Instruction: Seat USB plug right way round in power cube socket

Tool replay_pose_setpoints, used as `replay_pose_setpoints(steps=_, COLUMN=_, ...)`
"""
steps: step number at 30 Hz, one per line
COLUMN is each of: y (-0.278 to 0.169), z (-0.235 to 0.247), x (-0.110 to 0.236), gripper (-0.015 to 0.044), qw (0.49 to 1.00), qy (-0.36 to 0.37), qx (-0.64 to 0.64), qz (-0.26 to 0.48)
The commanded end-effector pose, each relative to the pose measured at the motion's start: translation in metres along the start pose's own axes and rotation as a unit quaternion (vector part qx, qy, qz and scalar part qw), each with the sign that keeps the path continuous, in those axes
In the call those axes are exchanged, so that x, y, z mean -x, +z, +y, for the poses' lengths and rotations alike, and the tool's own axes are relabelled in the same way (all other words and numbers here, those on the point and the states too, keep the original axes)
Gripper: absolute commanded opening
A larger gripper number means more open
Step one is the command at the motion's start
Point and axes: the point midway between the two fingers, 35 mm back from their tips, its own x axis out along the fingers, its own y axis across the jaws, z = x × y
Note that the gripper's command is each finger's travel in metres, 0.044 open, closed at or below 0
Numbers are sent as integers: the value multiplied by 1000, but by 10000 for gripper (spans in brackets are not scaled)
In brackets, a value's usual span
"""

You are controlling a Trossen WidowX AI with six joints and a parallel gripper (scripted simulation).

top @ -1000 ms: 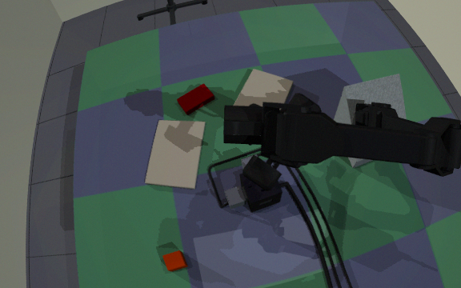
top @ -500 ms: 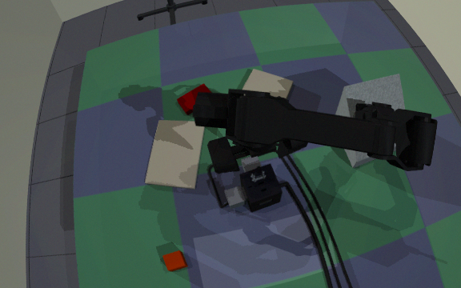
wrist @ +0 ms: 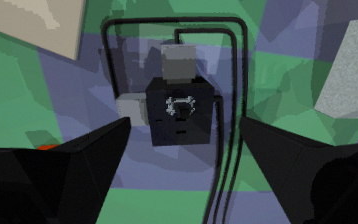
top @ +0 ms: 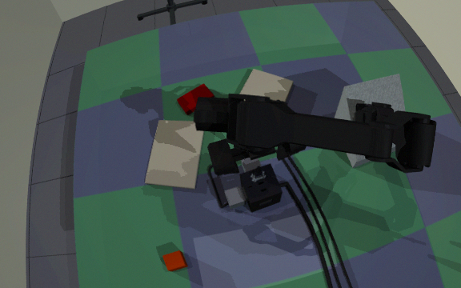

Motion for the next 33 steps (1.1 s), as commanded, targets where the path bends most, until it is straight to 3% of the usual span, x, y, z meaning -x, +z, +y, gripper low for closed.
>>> replay_pose_setpoints(steps=1, y=-1, z=-1, x=-5, gripper=440, qw=1000, qy=-2, qx=-1, qz=2)
replay_pose_setpoints(steps=19, y=-1, z=-1, x=-19, gripper=440, qw=1000, qy=-2, qx=-1, qz=2)
replay_pose_setpoints(steps=33, y=-1, z=0, x=-17, gripper=73, qw=1000, qy=-1, qx=0, qz=1)
